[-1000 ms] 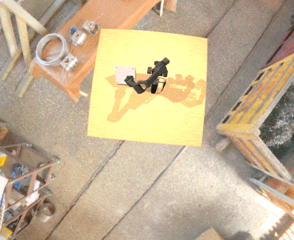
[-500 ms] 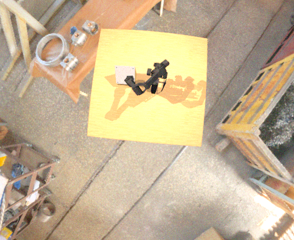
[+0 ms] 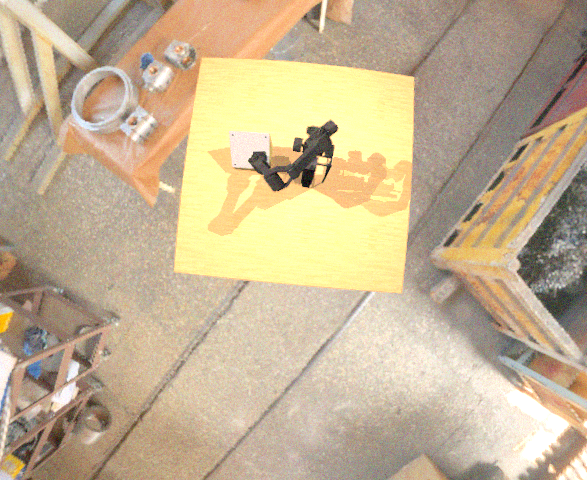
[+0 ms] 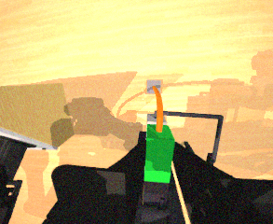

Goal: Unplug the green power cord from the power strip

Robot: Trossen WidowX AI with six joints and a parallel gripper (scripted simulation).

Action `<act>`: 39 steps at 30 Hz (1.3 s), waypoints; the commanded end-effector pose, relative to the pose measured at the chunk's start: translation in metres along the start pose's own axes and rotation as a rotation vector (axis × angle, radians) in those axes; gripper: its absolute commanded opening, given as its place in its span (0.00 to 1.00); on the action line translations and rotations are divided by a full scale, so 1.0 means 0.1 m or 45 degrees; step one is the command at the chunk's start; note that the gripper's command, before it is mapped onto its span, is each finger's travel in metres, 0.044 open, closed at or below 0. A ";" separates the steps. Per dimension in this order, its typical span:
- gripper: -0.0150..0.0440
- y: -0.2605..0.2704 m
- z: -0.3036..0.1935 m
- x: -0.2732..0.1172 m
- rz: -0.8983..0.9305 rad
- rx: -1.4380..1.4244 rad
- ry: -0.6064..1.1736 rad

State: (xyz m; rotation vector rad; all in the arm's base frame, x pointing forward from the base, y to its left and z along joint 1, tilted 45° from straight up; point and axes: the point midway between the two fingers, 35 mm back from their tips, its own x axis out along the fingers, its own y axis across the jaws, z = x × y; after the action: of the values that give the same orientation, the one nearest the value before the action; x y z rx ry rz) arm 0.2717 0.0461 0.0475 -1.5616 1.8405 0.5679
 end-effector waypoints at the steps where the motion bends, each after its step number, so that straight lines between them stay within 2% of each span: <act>1: 0.28 0.00 0.00 -0.01 0.000 0.001 -0.001; 4: 0.25 0.00 0.00 -0.01 0.000 0.001 -0.001; 39: 0.25 -0.01 0.53 -0.07 -0.004 -0.001 -0.006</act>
State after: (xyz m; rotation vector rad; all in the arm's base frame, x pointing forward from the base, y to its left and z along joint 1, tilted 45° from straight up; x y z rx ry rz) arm 0.2758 0.0513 0.0359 -1.5936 1.9212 0.5195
